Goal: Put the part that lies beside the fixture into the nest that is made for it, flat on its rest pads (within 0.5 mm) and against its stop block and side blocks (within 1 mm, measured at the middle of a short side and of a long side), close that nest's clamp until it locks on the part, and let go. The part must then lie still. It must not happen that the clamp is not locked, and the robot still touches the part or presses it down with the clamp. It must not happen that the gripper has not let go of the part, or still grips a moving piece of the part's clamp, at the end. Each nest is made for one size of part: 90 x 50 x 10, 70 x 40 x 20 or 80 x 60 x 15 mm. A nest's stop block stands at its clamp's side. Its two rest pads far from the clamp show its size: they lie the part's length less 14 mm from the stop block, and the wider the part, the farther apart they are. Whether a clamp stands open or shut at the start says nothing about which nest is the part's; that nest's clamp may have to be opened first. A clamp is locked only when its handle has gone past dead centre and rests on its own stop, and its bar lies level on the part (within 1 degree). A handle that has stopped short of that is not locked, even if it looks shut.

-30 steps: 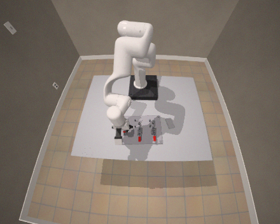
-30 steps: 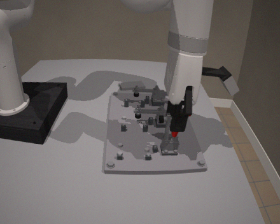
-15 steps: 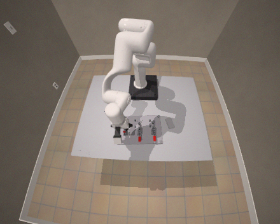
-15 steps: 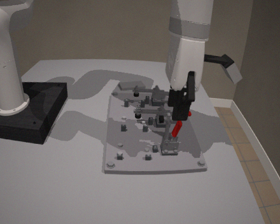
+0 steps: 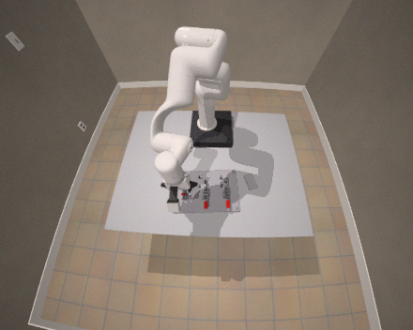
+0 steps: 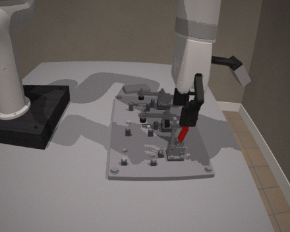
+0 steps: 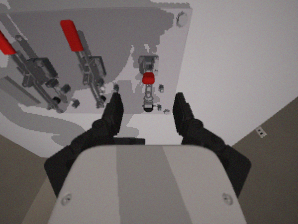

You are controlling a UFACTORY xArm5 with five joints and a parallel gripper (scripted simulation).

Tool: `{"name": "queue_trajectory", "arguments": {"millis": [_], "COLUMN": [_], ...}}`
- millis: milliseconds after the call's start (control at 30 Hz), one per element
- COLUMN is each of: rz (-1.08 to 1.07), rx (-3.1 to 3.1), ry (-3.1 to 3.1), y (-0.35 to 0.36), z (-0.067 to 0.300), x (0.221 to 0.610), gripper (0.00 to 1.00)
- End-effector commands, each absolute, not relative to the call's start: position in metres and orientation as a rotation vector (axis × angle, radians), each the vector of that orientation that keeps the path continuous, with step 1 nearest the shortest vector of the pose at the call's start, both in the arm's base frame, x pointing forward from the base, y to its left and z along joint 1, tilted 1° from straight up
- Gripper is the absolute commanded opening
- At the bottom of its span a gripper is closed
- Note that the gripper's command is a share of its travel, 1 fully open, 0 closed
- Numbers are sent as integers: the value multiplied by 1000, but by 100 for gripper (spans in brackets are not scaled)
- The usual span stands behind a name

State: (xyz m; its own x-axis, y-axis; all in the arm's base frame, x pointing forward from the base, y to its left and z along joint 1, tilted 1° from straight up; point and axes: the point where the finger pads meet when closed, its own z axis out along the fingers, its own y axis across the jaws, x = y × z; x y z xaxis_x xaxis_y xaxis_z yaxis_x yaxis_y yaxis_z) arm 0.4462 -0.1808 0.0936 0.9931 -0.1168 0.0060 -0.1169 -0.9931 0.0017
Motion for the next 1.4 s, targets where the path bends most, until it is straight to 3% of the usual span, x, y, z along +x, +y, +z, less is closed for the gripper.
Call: {"name": "queue_trajectory", "arguments": {"millis": [0, 567, 1000, 1367], "rz": [16, 16, 16, 14], "rx": [3133, 3133, 3133, 3134], "ry": [-184, -184, -184, -184], "y": [-181, -180, -174, -128], "z": [100, 164, 167, 166], "x": [448, 447, 447, 442], "gripper": [100, 100, 100, 100]}}
